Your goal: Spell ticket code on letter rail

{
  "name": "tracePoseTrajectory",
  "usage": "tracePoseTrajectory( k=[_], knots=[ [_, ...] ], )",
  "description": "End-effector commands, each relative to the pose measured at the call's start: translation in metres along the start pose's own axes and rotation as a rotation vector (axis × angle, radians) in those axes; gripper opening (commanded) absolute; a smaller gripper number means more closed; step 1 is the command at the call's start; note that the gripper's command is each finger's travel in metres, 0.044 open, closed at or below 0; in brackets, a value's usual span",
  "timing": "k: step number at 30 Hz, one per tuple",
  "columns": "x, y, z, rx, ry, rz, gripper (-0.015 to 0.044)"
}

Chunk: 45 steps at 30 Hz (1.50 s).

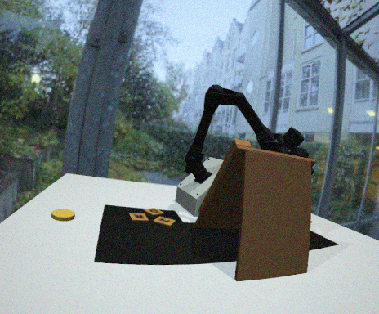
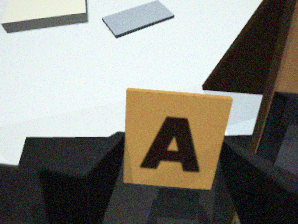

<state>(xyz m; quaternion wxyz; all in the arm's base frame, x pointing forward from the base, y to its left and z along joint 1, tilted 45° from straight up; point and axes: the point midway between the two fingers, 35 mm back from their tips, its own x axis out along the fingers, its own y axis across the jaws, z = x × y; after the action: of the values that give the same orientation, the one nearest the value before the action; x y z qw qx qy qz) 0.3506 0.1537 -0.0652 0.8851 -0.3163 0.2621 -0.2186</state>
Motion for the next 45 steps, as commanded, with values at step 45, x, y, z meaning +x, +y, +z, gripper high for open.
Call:
tracePoseTrajectory(
  k=[45],
  knots=[
    [0.000,-0.025,-0.003,-0.011,0.004,0.002,0.0000]
  ],
)
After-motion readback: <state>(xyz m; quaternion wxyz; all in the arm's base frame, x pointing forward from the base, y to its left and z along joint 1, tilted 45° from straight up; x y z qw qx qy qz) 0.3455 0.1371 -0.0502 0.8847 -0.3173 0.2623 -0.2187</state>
